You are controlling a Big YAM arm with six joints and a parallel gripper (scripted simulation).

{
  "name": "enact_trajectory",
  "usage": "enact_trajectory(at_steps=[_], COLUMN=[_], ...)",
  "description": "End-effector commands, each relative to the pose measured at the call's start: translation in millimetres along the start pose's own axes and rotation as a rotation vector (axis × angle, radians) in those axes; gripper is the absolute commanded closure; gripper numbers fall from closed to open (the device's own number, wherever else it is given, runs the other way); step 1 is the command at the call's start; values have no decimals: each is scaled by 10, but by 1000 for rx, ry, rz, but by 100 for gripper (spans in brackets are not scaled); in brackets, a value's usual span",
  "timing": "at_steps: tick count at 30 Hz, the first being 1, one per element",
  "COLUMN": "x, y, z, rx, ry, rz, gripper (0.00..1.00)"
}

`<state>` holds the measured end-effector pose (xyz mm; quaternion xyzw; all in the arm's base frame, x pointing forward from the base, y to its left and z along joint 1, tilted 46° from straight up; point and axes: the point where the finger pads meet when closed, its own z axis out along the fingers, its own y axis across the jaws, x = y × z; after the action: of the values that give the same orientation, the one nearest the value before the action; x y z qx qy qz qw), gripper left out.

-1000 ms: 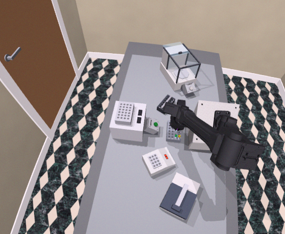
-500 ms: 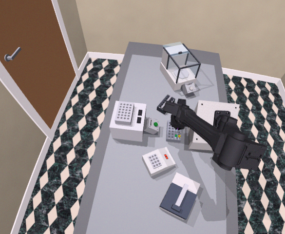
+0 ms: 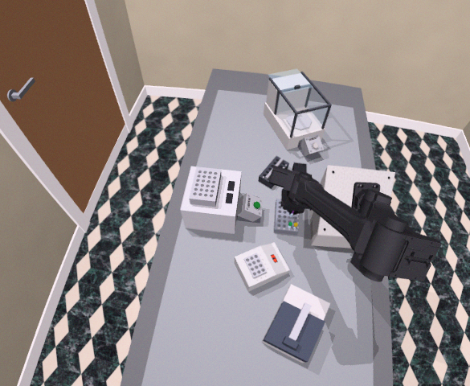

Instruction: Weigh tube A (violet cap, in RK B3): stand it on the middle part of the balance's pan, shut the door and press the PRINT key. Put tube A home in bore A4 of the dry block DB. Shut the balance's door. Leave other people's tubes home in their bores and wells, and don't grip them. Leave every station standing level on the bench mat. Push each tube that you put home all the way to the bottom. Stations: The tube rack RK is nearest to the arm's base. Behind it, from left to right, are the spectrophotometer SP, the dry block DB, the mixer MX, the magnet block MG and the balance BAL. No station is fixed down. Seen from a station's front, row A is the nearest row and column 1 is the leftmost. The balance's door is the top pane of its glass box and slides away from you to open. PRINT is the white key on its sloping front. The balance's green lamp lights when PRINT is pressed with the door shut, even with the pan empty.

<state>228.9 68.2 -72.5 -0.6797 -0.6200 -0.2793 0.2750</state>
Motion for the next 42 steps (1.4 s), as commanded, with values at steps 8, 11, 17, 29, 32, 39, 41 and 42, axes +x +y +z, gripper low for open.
enact_trajectory(at_steps=[8,11,17,29,32,39,41,42], x=[-3,-3,-4,-53,-27,-29,-17,-30], y=[63,64,66,150,195,202,199,204], z=[-30,-30,-30,-79,-168,-275,-282,-311], rx=[-9,-9,-9,-17,-32,-33,-29,-33], ry=[-3,-3,-3,-4,-8,-10,-9,-10], rz=[-9,-9,-9,-5,-21,-22,-27,-22], gripper=[91,91,91,91,91,91,91,91])
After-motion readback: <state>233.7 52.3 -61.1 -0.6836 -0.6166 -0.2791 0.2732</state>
